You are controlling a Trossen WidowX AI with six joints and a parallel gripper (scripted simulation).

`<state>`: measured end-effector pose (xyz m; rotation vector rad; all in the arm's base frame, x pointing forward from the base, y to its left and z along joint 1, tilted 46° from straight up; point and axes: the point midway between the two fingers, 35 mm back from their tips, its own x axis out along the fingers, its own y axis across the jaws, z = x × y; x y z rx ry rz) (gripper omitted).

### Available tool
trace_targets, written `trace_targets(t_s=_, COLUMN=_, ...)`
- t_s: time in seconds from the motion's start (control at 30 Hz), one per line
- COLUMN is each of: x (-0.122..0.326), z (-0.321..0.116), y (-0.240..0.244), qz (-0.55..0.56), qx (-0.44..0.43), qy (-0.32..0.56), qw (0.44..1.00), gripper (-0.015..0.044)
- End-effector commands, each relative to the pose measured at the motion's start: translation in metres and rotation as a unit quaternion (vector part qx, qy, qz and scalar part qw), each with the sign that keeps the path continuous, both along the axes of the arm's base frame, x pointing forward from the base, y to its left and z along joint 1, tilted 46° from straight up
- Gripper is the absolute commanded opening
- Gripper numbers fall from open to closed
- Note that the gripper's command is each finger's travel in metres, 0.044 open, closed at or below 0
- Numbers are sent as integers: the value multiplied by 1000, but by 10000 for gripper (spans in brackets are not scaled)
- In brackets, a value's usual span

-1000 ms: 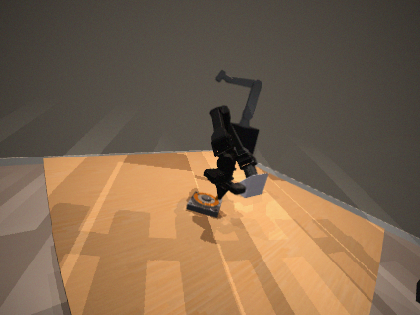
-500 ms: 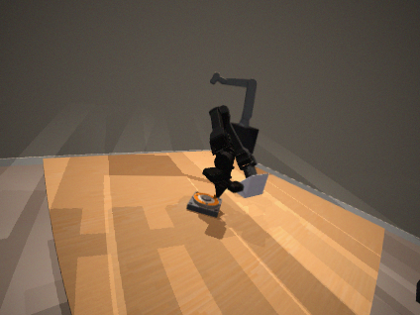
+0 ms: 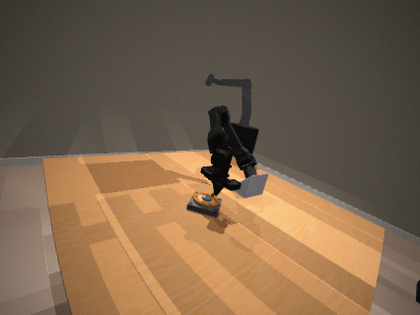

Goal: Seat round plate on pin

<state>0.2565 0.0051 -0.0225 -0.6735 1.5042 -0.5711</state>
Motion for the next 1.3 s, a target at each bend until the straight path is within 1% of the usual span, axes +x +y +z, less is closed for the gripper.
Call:
trace_targets(t_s=0.0, x=0, z=5, y=-5, qz=0, qx=-2, qy=0, qw=1000, gripper=0)
trace_targets(t_s=0.53, x=10, z=20, y=-20, qz=0, qx=-3, qy=0, qw=1000, gripper=0)
trace_targets(t_s=1.27, x=37, z=37, y=-30, qz=0, qx=-3, qy=0, qw=1000, gripper=0)
